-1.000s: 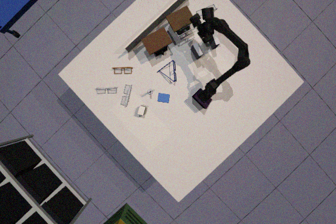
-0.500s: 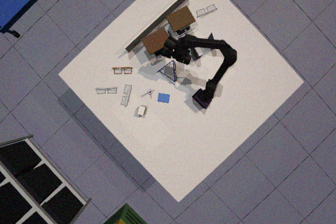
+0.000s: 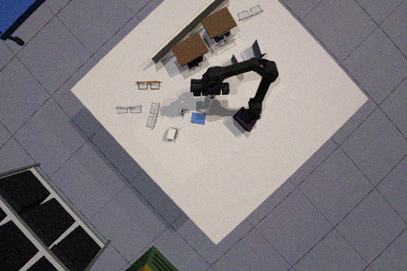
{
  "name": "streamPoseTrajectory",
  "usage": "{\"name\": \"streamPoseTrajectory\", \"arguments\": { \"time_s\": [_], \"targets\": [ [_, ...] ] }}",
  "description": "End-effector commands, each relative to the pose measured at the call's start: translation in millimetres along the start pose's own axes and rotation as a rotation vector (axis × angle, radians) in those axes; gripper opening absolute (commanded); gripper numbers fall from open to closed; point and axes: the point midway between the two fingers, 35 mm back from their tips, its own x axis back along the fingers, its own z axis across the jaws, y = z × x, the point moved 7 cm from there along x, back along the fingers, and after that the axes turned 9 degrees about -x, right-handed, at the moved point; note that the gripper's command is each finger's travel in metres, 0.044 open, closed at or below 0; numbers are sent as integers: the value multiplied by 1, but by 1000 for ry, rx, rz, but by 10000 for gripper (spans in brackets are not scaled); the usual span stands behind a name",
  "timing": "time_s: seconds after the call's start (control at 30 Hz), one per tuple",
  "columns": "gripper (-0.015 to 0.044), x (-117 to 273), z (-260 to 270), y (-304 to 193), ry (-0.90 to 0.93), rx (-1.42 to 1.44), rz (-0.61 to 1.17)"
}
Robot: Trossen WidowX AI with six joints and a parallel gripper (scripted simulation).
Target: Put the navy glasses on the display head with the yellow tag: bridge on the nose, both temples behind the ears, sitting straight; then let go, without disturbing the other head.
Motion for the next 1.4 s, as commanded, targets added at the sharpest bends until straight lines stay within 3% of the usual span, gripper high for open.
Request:
{"name": "streamPoseTrajectory", "arguments": {
  "time_s": [0.0, 1.37],
  "targets": [
    [120, -1, 0, -1, -8, 3, -5],
    [120, -60, -8, 1, -9, 2, -7]
  ]
}}
